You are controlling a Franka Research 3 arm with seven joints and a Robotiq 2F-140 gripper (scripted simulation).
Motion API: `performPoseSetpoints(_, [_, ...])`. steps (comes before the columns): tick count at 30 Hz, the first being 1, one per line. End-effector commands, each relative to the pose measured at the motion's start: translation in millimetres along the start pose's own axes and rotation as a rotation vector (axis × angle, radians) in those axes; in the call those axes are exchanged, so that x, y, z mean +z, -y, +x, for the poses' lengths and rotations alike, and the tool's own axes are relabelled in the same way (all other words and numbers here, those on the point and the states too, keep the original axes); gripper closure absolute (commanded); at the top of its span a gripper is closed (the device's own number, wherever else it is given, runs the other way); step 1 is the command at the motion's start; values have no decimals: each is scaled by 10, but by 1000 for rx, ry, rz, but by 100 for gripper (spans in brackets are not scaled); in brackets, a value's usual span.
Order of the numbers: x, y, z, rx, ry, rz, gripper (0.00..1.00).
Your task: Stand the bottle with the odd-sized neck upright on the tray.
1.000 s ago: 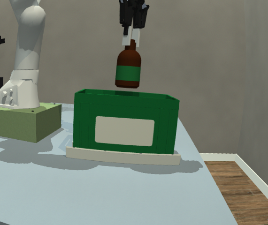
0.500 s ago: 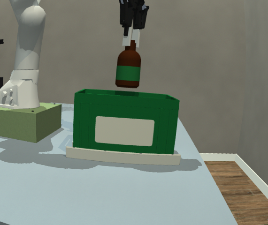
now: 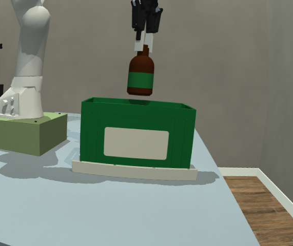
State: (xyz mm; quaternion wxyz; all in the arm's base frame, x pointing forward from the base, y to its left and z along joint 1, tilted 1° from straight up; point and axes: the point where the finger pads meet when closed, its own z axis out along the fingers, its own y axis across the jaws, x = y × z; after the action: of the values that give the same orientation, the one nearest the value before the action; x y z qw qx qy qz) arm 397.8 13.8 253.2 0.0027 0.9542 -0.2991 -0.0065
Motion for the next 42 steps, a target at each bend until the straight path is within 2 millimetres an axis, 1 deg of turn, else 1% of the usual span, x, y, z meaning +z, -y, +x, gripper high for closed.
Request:
performPoseSetpoints(1, [-8,87,-48,22,-1,7,90])
performPoseSetpoints(5, [-8,158,-103,22,-1,7,90])
performPoseSetpoints(7, [-8,158,-103,22,-1,7,90])
performPoseSetpoints(22, [-10,457,-335,22,-1,7,90])
performPoseSetpoints(24, [-10,457,-335,22,-1,7,90])
performPoseSetpoints(39, [-12,788,-592,22,-1,7,90])
performPoseSetpoints(42, [-12,809,-609,22,-1,7,90])
